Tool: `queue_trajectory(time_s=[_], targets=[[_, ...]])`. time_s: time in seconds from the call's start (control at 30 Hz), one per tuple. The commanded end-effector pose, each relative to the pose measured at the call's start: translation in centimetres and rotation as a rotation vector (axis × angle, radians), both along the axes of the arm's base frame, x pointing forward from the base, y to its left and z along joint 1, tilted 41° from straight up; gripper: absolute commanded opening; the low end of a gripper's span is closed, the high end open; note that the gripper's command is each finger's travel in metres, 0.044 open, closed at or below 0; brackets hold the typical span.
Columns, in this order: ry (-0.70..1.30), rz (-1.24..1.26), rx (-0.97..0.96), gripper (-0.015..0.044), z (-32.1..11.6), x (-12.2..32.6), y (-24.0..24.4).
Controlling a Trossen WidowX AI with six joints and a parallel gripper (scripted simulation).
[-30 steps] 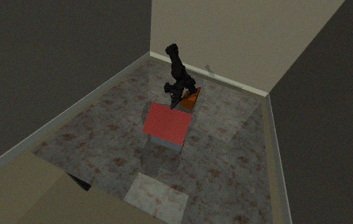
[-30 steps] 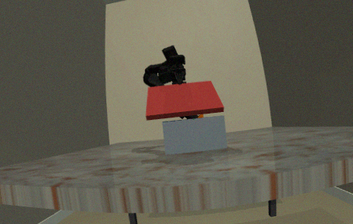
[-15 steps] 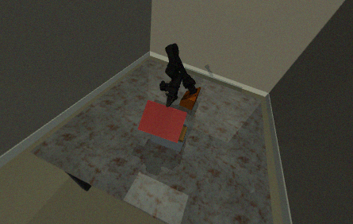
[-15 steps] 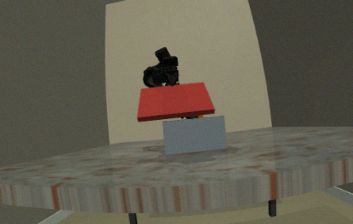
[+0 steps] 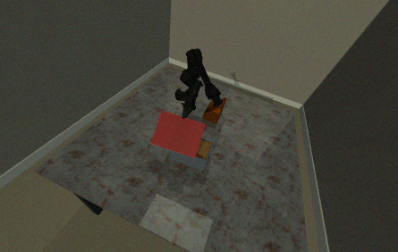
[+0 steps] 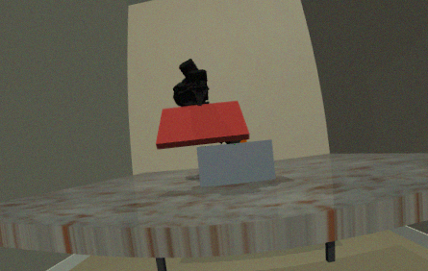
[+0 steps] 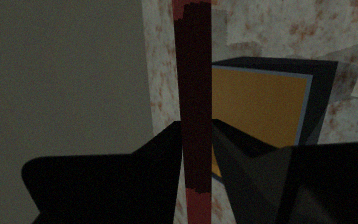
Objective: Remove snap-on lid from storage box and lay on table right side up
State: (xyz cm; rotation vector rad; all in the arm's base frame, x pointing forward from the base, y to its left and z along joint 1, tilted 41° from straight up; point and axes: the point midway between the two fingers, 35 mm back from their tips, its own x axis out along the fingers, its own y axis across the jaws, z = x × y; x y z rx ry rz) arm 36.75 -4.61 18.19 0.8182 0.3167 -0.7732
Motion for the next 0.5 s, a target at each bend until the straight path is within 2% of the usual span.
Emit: queue_trajectory(time_s=[0.0,0.47], targets=[[-0.012,0.013,0.001,0.0,1.1,0.0,-0.5],[-0.013,0.013,0.0,0.0,3.0,-0.5,-2.5]])
